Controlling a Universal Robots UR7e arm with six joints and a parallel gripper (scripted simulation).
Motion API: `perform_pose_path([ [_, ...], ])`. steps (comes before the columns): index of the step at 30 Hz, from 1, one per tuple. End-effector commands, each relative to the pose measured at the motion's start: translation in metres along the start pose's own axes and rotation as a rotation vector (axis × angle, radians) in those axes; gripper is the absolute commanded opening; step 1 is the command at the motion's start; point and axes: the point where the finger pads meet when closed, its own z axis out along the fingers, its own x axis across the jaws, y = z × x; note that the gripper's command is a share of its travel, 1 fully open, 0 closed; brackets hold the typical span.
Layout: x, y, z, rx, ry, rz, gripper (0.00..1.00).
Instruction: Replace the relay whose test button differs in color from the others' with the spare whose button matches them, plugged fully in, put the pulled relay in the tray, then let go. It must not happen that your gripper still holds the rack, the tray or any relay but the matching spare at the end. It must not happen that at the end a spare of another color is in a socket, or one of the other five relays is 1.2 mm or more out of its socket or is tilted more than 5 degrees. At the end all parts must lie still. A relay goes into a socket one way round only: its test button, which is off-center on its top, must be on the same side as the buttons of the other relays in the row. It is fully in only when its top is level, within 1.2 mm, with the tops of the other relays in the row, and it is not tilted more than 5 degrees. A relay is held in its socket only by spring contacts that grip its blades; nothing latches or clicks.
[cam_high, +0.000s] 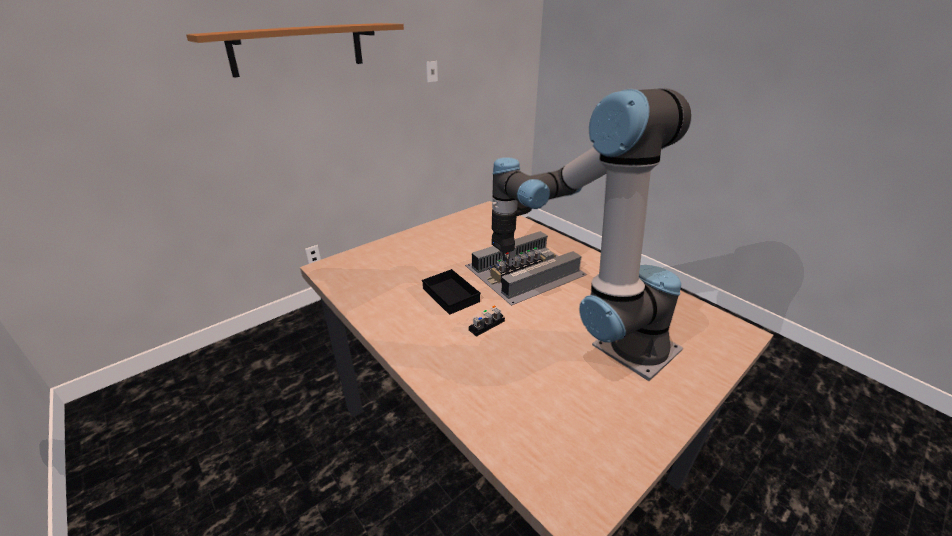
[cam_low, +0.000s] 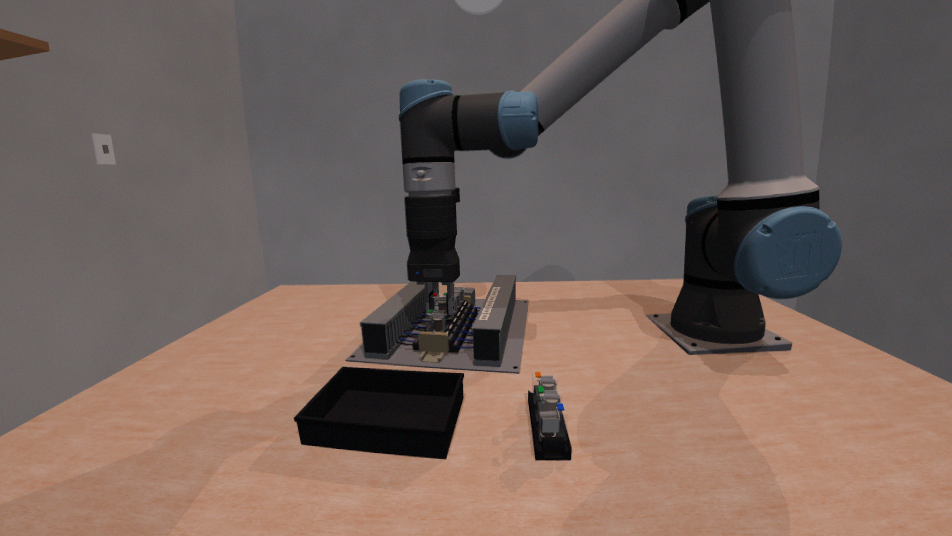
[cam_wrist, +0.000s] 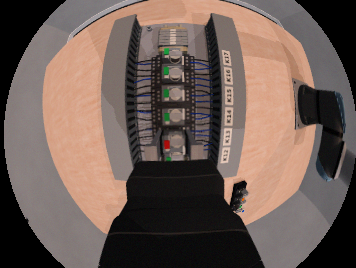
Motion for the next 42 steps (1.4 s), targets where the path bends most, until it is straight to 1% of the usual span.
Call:
perform_pose_path([
  [1, 0.0, 0.0, -0.003, 0.0, -0.002, 0.0, 0.0],
  [4, 0.0, 0.0, -0.007, 0.0, -0.002, 0.0, 0.0],
  [16, 0.0, 0.0, -0.007, 0.0, -0.002, 0.0, 0.0],
  [21, 0.0, 0.0, -0.015, 0.0, -0.002, 0.0, 0.0],
  [42, 0.0, 0.0, -0.014, 0.0, -0.002, 0.0, 0.0],
])
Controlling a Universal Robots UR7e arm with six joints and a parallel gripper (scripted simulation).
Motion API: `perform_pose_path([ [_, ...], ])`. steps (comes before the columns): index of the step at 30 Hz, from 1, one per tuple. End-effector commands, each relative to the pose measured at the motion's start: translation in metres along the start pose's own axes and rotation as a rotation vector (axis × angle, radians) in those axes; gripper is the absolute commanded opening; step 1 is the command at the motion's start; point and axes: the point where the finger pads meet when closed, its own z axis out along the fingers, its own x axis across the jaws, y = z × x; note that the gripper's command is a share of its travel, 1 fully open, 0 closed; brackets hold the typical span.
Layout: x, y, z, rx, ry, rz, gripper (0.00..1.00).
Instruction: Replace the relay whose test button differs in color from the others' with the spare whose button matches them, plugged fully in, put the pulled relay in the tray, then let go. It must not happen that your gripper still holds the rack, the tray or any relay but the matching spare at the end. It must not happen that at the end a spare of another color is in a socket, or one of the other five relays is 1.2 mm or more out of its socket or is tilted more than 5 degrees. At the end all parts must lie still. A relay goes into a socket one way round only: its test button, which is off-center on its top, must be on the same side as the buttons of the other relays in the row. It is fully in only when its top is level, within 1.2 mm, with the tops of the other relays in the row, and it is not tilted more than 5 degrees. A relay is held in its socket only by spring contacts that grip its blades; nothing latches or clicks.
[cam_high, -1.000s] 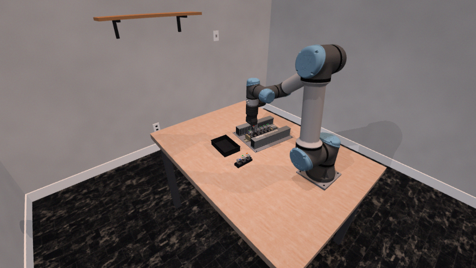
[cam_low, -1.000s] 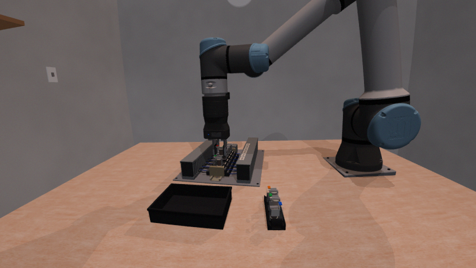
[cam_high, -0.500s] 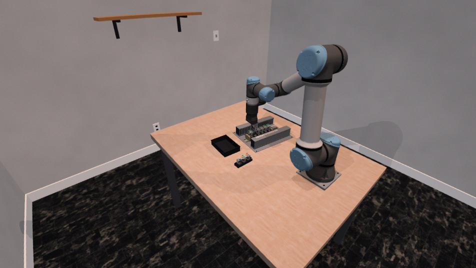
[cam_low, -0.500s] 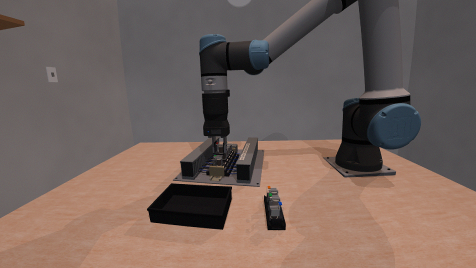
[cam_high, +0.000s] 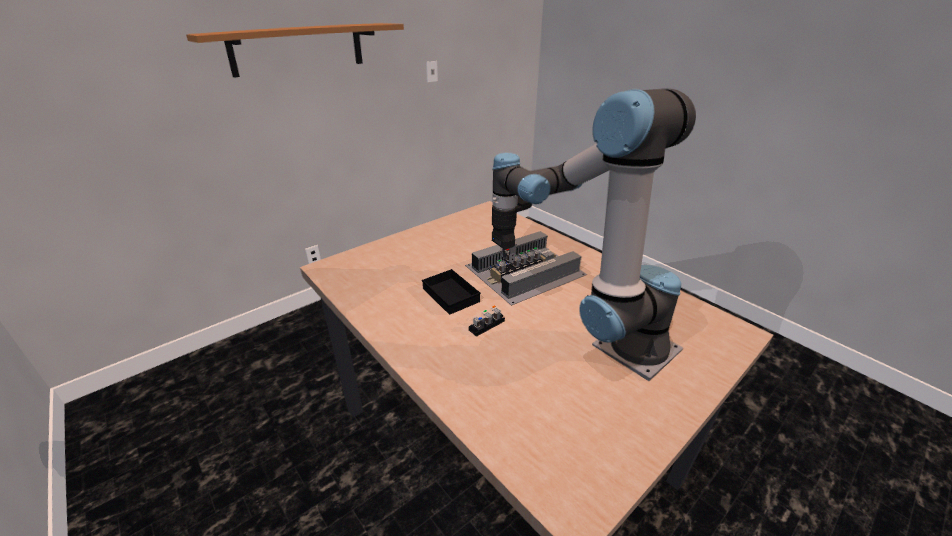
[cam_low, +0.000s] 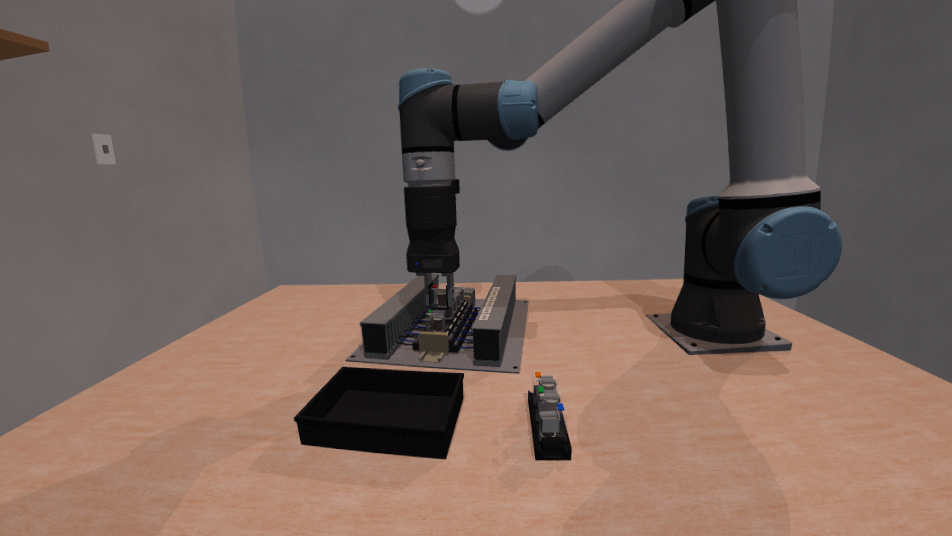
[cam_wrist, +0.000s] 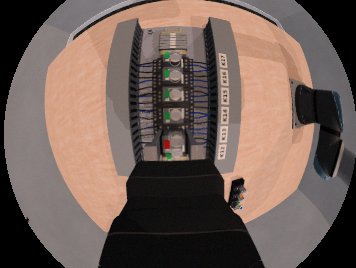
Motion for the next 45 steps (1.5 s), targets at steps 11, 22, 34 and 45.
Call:
perform_pose_path([
  [11, 0.0, 0.0, -0.036, 0.0, -0.002, 0.0, 0.0],
  [22, 0.0, 0.0, -0.06, 0.0, -0.002, 0.0, 0.0],
  [34, 0.0, 0.0, -0.071, 0.0, -0.002, 0.0, 0.0],
  [45, 0.0, 0.0, -0.066, 0.0, -0.002, 0.0, 0.0],
])
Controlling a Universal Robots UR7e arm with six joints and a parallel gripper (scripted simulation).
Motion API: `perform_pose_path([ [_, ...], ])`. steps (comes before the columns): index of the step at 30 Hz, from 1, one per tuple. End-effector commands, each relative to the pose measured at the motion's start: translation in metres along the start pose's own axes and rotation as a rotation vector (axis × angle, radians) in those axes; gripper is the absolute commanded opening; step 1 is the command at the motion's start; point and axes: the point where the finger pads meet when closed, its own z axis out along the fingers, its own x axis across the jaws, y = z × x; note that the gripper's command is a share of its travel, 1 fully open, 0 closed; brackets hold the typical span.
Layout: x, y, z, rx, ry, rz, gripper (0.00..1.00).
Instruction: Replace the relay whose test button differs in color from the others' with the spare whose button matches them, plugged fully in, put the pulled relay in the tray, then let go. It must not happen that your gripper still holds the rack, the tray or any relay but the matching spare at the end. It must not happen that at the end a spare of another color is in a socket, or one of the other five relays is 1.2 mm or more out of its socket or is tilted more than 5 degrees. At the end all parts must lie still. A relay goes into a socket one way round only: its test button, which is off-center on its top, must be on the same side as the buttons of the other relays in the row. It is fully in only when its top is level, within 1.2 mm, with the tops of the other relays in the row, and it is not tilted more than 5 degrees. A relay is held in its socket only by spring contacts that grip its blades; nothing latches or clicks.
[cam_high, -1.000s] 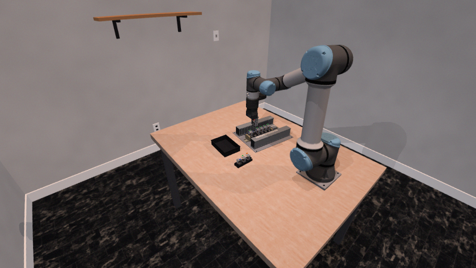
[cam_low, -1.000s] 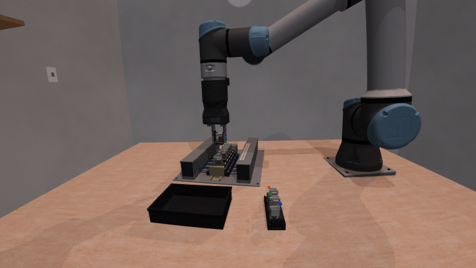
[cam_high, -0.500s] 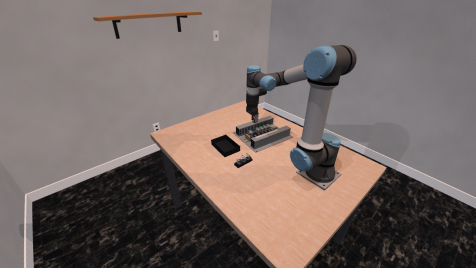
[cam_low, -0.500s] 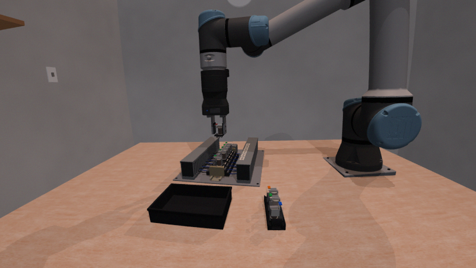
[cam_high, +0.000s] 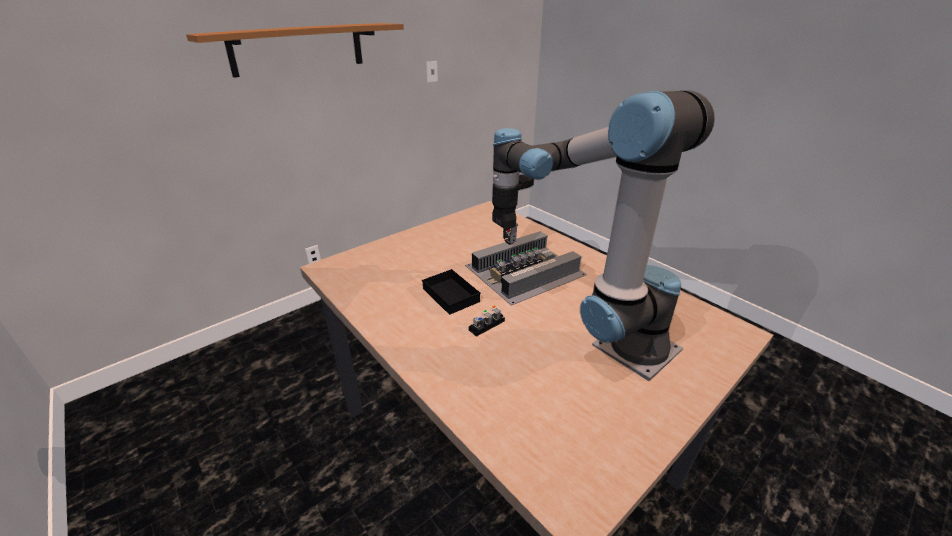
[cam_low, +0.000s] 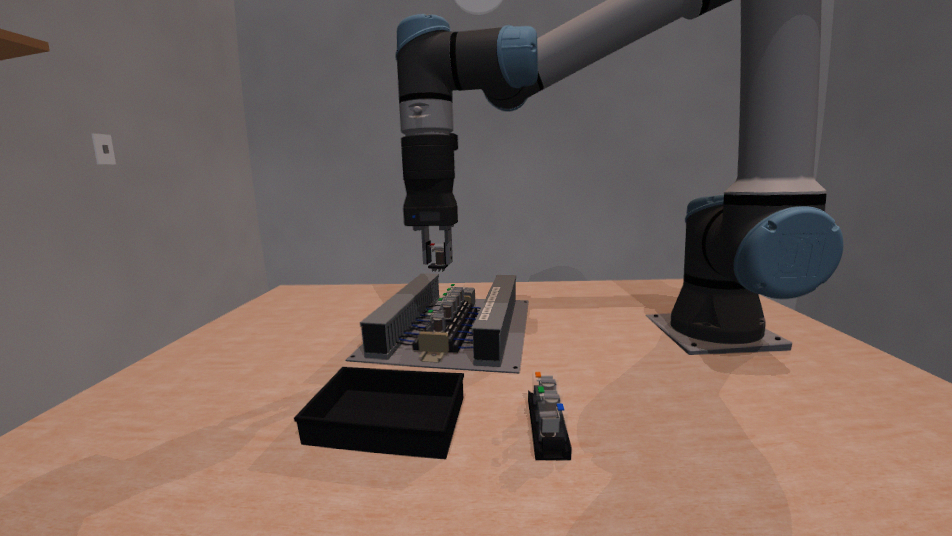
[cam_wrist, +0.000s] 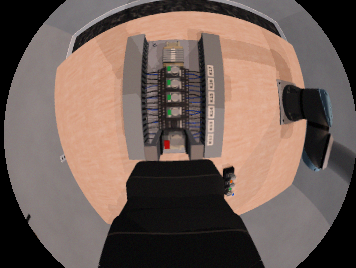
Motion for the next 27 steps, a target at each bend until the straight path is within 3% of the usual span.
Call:
perform_pose_path([
  [1, -0.0002, 0.0, 0.0054, 0.0, -0.001, 0.0, 0.0],
  [27, -0.0002, 0.0, 0.0114, 0.0, -0.001, 0.0, 0.0],
])
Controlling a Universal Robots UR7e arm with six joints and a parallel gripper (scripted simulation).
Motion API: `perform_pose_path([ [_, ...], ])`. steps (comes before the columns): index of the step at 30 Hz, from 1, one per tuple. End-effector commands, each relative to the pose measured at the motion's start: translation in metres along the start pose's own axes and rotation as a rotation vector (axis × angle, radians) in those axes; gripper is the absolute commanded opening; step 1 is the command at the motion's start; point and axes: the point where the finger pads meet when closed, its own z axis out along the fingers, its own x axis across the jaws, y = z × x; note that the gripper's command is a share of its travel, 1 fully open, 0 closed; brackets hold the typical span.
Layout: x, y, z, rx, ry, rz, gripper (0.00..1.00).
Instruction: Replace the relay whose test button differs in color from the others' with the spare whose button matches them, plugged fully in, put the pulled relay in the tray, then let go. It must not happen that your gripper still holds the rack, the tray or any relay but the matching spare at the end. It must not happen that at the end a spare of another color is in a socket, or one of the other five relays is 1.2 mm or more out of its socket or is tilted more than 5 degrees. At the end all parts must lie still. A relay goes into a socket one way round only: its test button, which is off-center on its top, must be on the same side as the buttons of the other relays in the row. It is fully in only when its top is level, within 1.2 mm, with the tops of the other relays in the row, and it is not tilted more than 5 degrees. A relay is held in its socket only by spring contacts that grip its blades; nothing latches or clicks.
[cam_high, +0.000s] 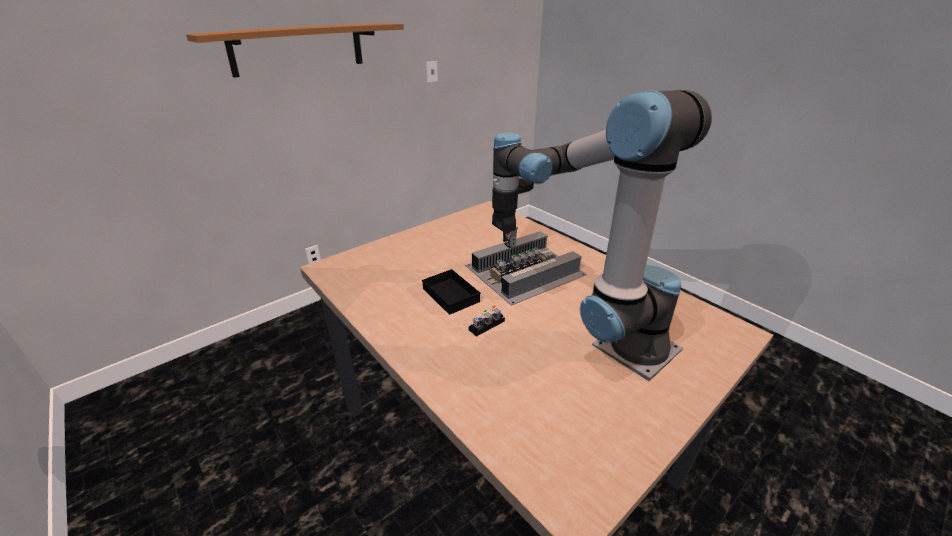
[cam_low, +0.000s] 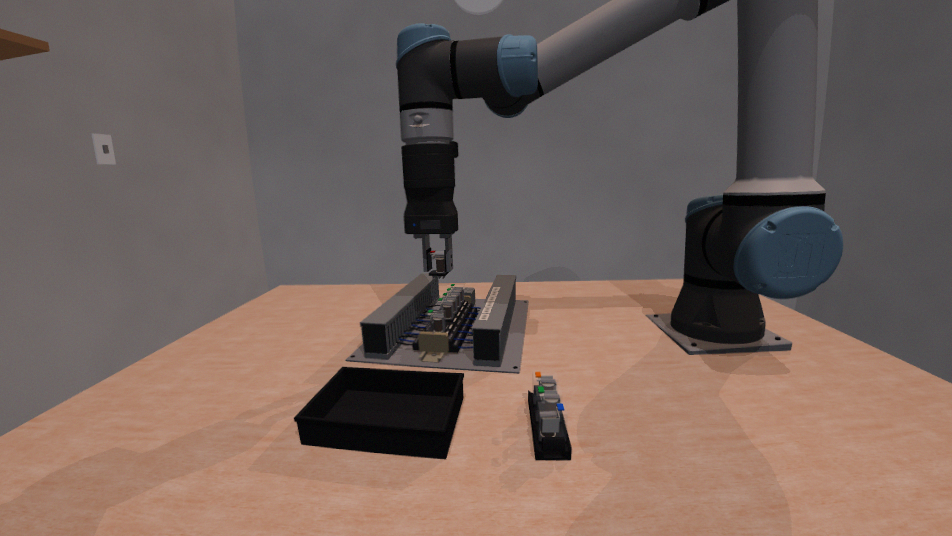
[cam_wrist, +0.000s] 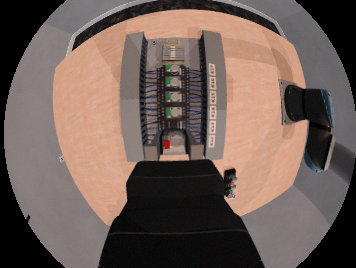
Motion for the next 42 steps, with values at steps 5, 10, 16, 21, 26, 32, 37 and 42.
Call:
perform_pose_path([
  [5, 0.0, 0.0, 0.0, 0.0, -0.002, 0.0, 0.0],
  [10, 0.0, 0.0, 0.002, 0.0, -0.002, 0.0, 0.0],
  [16, 0.0, 0.0, 0.002, 0.0, -0.002, 0.0, 0.0],
  [21, 0.0, 0.0, 0.002, 0.0, -0.002, 0.0, 0.0],
  [26, 0.0, 0.0, 0.003, 0.0, -0.002, 0.0, 0.0],
  [32, 0.0, 0.0, 0.003, 0.0, -0.002, 0.0, 0.0],
  [37, 0.0, 0.0, 0.003, 0.0, -0.002, 0.0, 0.0],
  [42, -0.002, 0.047, 0.012, 0.0, -0.002, 0.0, 0.0],
])
